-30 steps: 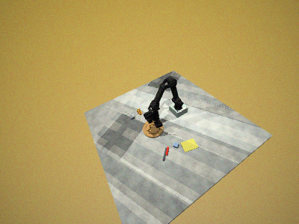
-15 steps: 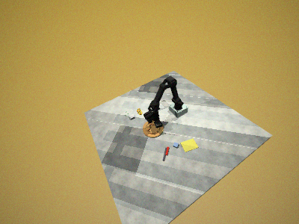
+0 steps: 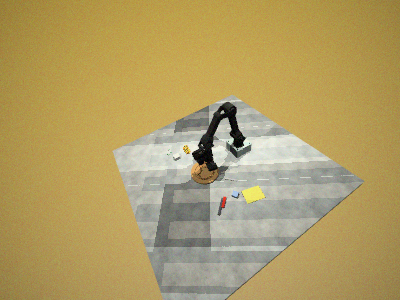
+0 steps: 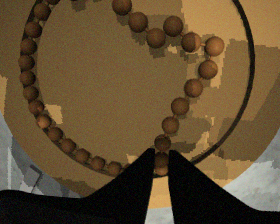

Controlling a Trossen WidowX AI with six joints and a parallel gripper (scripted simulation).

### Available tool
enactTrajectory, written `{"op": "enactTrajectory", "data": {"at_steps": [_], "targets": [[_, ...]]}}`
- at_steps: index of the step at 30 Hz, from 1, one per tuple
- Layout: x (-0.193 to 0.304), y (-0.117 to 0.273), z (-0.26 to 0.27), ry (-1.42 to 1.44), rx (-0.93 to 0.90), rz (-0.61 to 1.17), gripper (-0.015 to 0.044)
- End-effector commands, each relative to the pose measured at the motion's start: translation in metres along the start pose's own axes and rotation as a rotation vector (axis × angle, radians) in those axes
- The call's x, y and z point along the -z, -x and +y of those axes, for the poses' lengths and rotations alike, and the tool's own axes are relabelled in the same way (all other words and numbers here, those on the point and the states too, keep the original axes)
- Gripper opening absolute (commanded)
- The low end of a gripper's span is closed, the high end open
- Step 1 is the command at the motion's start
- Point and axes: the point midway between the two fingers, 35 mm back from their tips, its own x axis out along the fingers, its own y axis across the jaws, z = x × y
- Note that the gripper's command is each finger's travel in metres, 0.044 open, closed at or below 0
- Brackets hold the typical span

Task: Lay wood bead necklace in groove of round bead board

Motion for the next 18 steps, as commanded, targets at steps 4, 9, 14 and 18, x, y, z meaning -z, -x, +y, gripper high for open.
{"op": "enactTrajectory", "data": {"at_steps": [4, 9, 14, 18], "targets": [[0.000, 0.001, 0.000, 0.000, 0.000, 0.000, 0.0000], [0.002, 0.006, -0.001, 0.005, 0.004, 0.004, 0.0000], [0.005, 0.006, -0.008, 0.005, 0.004, 0.004, 0.0000], [0.007, 0.006, -0.012, 0.005, 0.004, 0.004, 0.0000]]}}
